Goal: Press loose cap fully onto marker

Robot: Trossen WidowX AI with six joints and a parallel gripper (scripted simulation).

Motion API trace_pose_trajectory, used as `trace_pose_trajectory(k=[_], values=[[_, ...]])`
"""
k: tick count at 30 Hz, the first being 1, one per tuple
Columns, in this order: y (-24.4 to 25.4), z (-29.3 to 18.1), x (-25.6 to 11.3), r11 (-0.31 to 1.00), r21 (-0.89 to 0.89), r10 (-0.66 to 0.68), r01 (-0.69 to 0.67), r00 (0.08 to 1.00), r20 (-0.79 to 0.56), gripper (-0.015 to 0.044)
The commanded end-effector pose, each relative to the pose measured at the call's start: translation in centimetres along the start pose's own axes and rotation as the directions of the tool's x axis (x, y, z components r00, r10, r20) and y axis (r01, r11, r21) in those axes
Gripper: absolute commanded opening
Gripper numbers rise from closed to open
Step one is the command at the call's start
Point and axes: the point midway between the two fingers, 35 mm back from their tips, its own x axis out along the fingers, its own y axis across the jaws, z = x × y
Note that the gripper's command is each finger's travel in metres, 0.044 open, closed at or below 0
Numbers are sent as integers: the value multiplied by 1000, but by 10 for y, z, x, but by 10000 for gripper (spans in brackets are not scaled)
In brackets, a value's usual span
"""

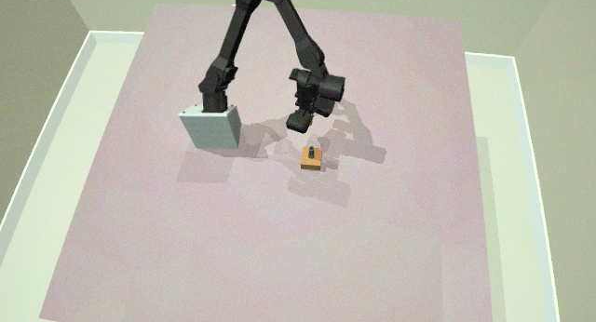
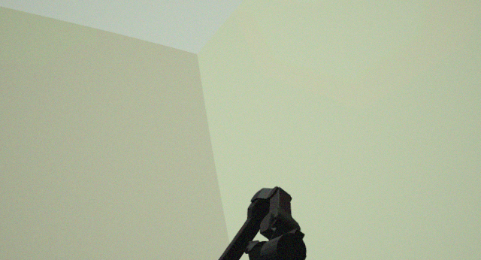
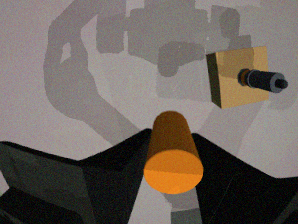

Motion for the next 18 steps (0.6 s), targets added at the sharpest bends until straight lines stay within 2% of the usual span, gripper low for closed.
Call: trace_pose_trajectory(k=[1,18], values=[[-11,9,-5,1000,-1,-6,6,1000,0,0],[-59,37,-20,1000,-6,1,-1,1000,-7,0]])
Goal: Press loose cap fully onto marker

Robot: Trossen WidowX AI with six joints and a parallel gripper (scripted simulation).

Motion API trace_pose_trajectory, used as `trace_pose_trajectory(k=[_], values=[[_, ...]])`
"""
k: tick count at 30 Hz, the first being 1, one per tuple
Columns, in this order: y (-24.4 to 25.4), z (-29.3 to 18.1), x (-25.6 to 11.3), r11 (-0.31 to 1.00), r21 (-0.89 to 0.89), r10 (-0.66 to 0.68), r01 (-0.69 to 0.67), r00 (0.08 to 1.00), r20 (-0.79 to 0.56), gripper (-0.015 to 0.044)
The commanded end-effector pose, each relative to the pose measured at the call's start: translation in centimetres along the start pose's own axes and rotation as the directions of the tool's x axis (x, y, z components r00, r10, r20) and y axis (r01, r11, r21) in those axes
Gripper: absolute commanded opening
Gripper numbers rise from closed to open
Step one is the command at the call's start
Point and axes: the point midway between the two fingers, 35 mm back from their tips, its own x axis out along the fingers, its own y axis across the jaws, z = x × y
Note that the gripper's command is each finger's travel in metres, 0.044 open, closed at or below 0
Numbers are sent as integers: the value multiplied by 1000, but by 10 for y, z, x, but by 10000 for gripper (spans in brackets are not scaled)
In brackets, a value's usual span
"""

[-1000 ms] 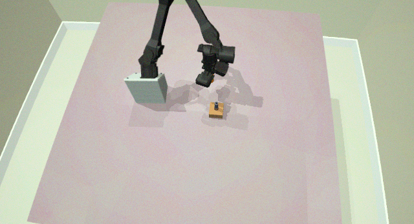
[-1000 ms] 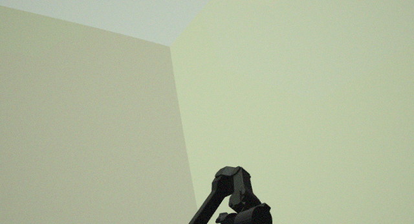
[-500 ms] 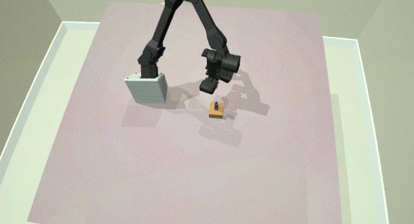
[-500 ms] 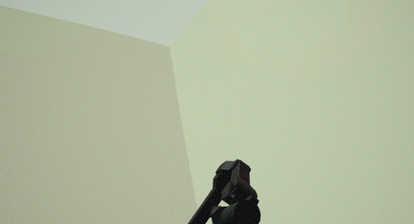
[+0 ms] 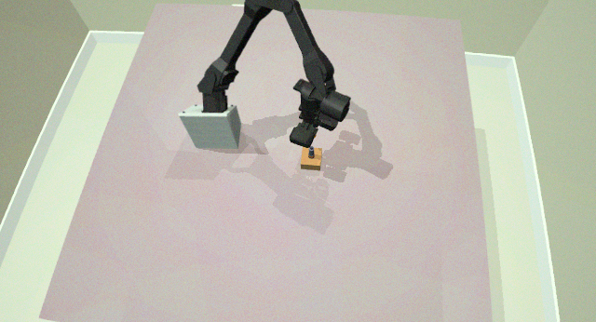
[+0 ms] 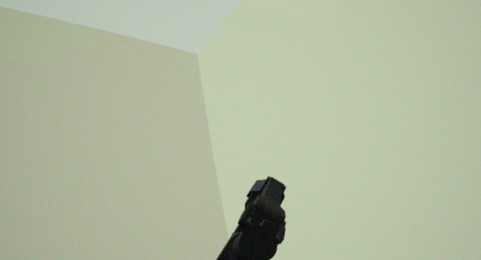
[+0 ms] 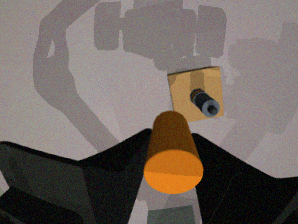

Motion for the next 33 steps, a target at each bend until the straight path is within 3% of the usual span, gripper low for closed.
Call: trace_pose_trajectory(k=[1,12,33], values=[[-14,6,-4,1000,-2,-1,1,1000,-2,0],[-37,14,-10,1000,-6,10,-10,1000,-7,0],[-36,15,17,1000,-6,10,-10,1000,-6,0]])
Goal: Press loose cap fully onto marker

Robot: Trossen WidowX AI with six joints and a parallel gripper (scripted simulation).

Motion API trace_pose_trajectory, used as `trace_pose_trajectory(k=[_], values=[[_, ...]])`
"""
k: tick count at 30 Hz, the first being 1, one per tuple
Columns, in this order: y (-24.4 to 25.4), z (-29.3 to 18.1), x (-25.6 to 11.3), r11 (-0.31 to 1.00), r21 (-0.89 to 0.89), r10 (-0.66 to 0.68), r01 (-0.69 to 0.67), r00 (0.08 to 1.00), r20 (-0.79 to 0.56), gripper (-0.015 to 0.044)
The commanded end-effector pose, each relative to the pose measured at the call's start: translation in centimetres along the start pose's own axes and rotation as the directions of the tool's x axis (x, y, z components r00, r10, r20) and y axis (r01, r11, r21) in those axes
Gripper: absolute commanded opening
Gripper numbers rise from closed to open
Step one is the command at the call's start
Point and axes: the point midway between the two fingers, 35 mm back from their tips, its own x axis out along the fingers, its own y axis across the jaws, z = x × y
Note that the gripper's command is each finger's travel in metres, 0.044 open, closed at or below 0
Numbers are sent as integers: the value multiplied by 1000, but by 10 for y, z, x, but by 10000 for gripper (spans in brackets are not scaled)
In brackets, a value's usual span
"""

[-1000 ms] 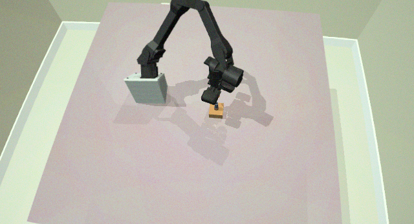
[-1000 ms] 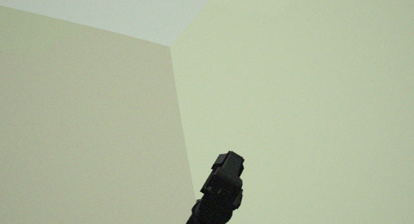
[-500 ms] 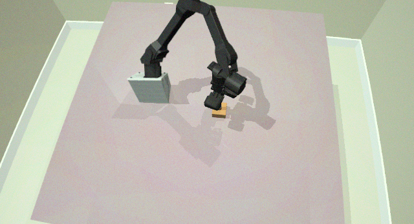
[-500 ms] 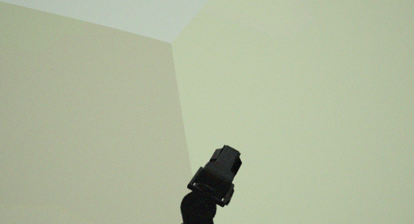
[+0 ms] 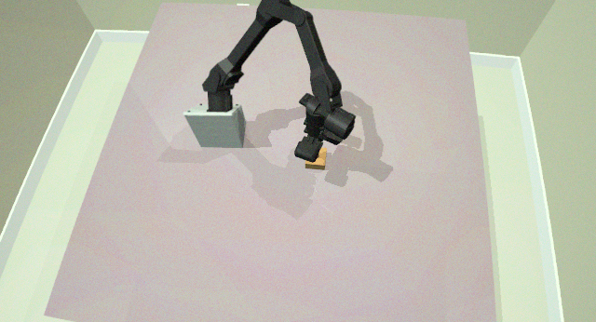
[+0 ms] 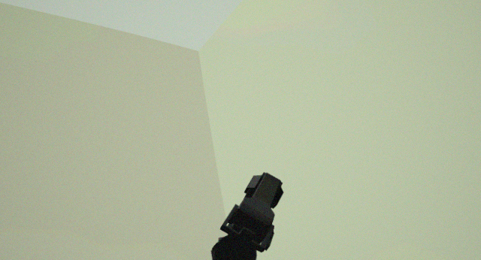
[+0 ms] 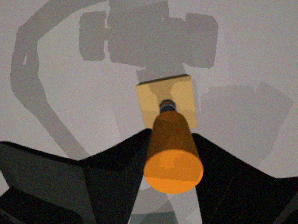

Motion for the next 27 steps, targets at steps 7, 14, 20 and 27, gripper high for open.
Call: trace_pose_trajectory(k=[7,14,20,27], values=[[0,0,17,1000,4,6,-6,1000,1,0],[1,-1,28,1000,4,7,-7,1000,0,0],[1,-1,38,1000,4,9,-9,1000,0,0],[1,-1,38,1000,4,9,-9,1000,-1,0]])
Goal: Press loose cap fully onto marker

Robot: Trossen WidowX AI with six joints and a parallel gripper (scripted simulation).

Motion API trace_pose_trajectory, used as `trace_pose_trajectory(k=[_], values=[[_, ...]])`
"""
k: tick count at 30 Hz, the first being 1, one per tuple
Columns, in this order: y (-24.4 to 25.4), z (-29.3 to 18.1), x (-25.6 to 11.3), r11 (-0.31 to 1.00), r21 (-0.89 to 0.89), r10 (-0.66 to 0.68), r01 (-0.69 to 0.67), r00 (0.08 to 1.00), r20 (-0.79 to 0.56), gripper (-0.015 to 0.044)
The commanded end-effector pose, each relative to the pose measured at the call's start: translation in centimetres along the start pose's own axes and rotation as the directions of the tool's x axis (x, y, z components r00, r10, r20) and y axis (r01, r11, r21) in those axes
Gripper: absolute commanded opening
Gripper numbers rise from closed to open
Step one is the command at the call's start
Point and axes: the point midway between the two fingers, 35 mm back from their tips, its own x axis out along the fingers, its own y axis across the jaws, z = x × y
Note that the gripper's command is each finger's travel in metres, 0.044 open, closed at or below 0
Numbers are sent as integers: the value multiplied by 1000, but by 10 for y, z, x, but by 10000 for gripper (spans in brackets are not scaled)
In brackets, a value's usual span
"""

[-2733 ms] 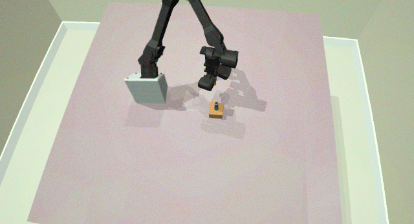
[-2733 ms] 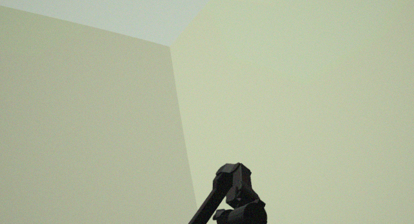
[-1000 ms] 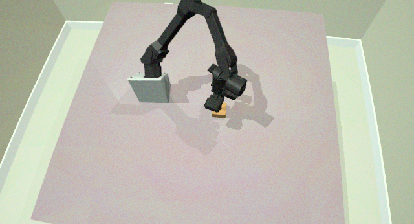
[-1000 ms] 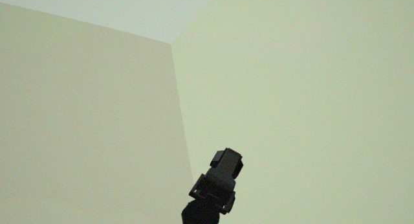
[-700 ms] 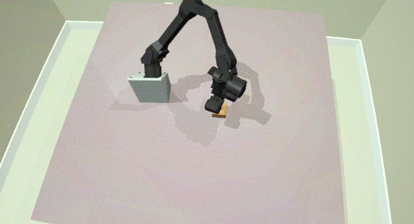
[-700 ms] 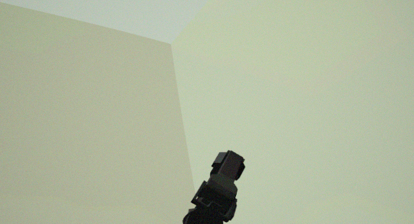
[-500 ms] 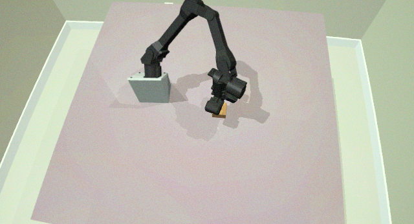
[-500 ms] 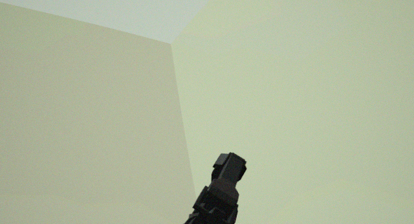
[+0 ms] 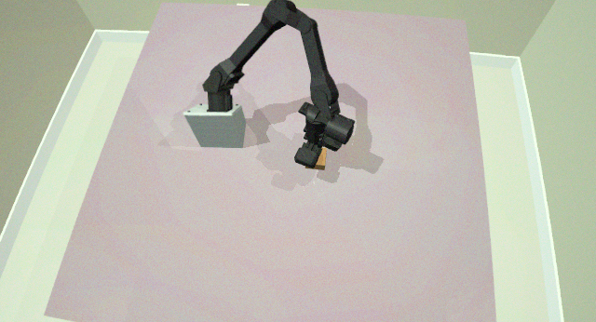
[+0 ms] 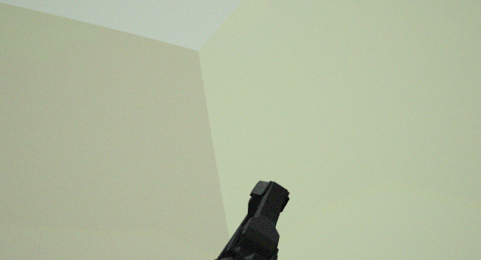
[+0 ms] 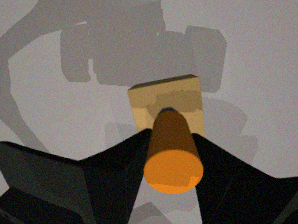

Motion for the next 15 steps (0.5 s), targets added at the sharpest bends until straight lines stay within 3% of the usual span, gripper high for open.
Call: trace_pose_trajectory(k=[1,2,15], values=[[1,0,1,1000,2,6,-6,1000,2,0],[1,0,1,1000,2,6,-6,1000,2,0],[0,0,0,1000,0,0,0,1000,1,341]])
